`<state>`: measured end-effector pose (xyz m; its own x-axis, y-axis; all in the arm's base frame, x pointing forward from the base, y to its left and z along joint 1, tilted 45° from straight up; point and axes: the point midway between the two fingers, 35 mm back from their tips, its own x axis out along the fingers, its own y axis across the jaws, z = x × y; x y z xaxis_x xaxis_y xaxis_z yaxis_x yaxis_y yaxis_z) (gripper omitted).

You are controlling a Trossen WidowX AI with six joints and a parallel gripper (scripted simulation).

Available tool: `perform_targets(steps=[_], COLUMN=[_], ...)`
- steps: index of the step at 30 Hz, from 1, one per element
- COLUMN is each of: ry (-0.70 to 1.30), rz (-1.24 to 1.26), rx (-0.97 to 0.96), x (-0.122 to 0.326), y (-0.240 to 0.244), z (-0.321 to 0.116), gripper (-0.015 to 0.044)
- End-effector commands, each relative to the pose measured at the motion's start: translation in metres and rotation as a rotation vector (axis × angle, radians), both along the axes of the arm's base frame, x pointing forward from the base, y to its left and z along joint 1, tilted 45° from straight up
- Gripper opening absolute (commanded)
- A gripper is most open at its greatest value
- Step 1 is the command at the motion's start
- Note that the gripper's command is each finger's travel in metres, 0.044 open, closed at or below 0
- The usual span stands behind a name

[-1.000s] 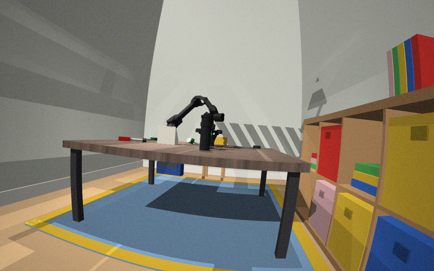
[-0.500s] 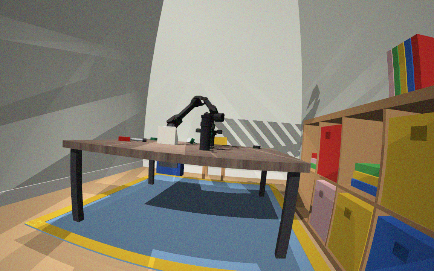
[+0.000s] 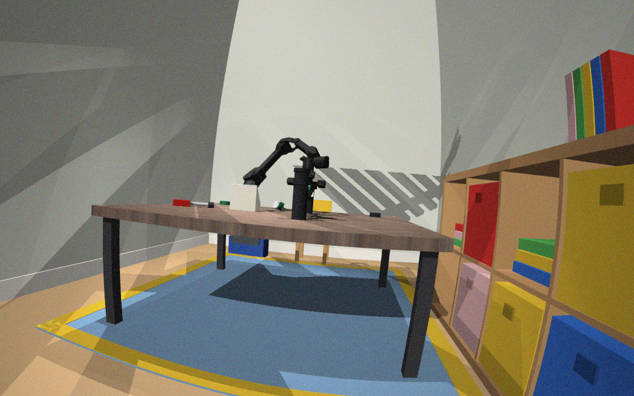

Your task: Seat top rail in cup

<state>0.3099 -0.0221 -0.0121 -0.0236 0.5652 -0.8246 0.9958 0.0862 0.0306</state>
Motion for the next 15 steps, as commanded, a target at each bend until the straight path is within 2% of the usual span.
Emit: perform_targets(steps=[1,4,15], ry=[-0.021,-0.022,-0.025], rz=[-0.011,-0.012,-0.012], rx=[-0.114,-0.158,-0.135], x=[0.004,0.003,0.004], y=[-0.031,-0.042,-0.035], z=[0.02,0.028,0.026], gripper=[0.0,0.0,0.0])
